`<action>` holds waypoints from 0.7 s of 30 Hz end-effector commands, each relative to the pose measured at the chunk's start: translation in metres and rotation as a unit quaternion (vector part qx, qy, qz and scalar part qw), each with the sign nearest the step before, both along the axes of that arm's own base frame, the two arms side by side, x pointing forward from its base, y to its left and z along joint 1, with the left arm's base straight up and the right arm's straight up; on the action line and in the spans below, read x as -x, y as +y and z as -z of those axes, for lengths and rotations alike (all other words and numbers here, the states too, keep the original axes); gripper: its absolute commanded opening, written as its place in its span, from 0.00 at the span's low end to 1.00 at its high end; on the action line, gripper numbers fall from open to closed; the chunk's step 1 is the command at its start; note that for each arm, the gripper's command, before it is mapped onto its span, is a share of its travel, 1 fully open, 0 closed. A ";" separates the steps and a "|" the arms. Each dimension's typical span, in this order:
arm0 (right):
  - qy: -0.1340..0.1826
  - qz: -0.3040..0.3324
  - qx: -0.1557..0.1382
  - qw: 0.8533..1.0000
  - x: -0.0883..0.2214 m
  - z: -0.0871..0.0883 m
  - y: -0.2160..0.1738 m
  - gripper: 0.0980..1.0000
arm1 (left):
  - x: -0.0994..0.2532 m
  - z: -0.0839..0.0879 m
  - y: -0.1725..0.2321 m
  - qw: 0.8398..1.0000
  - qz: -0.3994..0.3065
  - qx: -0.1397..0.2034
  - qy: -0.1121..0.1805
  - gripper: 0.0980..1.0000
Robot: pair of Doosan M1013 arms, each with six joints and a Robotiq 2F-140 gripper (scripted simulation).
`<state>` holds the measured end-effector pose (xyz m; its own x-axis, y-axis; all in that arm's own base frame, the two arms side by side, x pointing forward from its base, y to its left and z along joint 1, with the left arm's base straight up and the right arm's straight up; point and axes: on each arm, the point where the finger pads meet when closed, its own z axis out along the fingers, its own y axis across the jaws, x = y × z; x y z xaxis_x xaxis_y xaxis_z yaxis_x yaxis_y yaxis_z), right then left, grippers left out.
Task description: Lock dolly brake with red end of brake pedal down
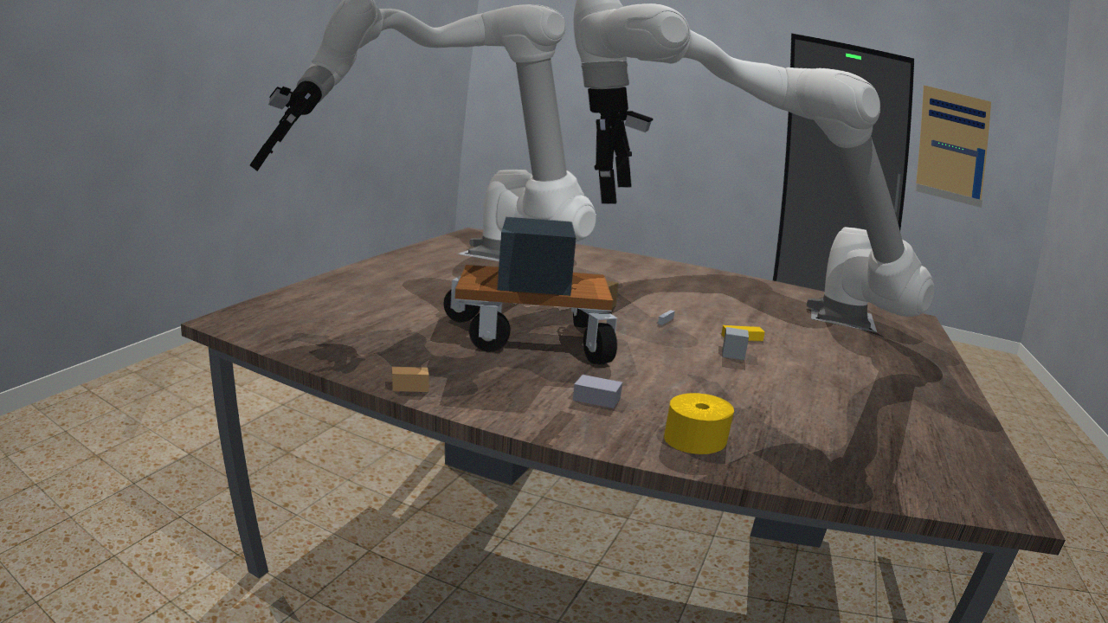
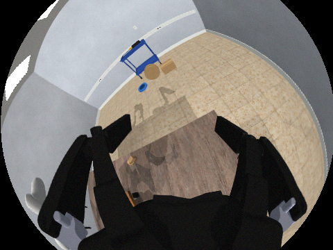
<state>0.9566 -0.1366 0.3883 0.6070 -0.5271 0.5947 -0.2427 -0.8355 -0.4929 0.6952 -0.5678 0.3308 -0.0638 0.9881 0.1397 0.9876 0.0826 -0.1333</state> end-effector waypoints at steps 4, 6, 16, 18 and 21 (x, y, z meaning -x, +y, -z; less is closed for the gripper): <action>0.001 0.001 0.000 1.000 0.002 0.000 -0.003 1.00 | 0.000 -0.001 0.000 1.000 0.000 0.000 -0.001 1.00; 0.004 0.002 0.000 1.000 0.004 0.003 -0.007 1.00 | 0.000 -0.001 0.000 1.000 0.000 0.000 -0.001 1.00; 0.042 0.018 -0.003 0.999 0.040 0.036 -0.058 1.00 | 0.000 -0.001 0.000 1.000 0.000 0.000 -0.001 1.00; 0.059 0.025 -0.005 0.998 0.057 0.051 -0.079 1.00 | 0.000 -0.001 0.000 1.000 0.000 0.000 -0.001 1.00; 0.090 0.039 -0.010 0.995 0.087 0.073 -0.112 1.00 | 0.000 -0.001 0.000 1.000 0.000 0.000 -0.001 1.00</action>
<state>0.9056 -0.2103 0.3408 0.6447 -0.5576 0.5230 -0.3317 -0.8204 -0.4658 0.6952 -0.5678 0.3308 -0.0638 0.9881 0.1397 0.9876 0.0826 -0.1333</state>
